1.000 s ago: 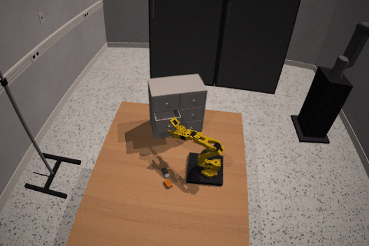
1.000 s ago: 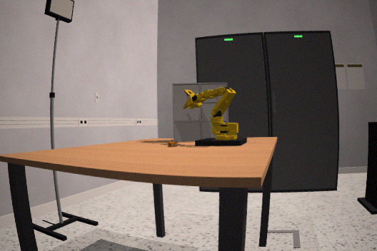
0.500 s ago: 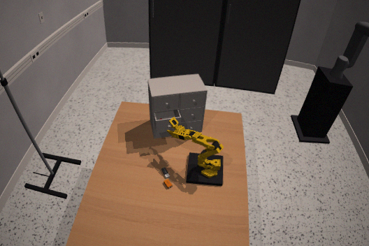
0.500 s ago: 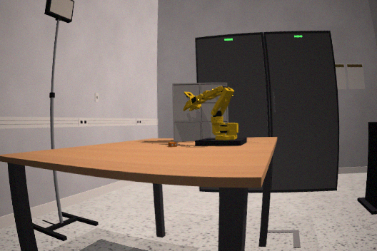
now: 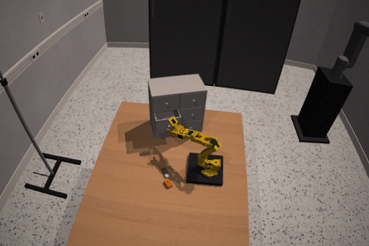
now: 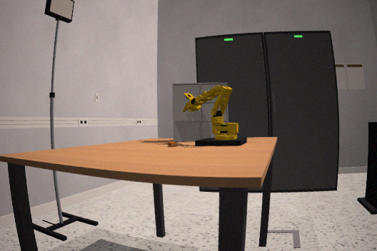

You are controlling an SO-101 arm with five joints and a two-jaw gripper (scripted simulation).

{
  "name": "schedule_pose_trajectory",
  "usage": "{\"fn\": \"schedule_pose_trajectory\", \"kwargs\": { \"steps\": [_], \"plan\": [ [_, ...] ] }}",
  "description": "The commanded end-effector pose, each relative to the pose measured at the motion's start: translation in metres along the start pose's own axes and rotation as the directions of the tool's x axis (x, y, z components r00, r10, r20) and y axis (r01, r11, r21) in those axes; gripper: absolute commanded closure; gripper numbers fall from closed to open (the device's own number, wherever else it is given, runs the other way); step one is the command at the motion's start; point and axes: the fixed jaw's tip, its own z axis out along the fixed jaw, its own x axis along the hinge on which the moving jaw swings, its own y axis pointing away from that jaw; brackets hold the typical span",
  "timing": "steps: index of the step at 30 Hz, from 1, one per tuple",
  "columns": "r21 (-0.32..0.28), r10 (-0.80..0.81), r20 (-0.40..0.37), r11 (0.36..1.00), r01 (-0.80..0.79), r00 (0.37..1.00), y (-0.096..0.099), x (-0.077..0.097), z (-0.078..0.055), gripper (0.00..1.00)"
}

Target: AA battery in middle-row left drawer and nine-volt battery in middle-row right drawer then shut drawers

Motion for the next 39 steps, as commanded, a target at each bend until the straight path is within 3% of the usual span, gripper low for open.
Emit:
{"fn": "schedule_pose_trajectory", "kwargs": {
  "steps": [1,39],
  "plan": [
    [0.012,0.010,0.008,1.000,-0.010,1.000,-0.0036,-0.0016,0.0040,0.79],
    [0.028,0.015,0.008,0.999,-0.016,1.000,-0.0085,-0.0038,0.0097,0.79]
  ]
}}
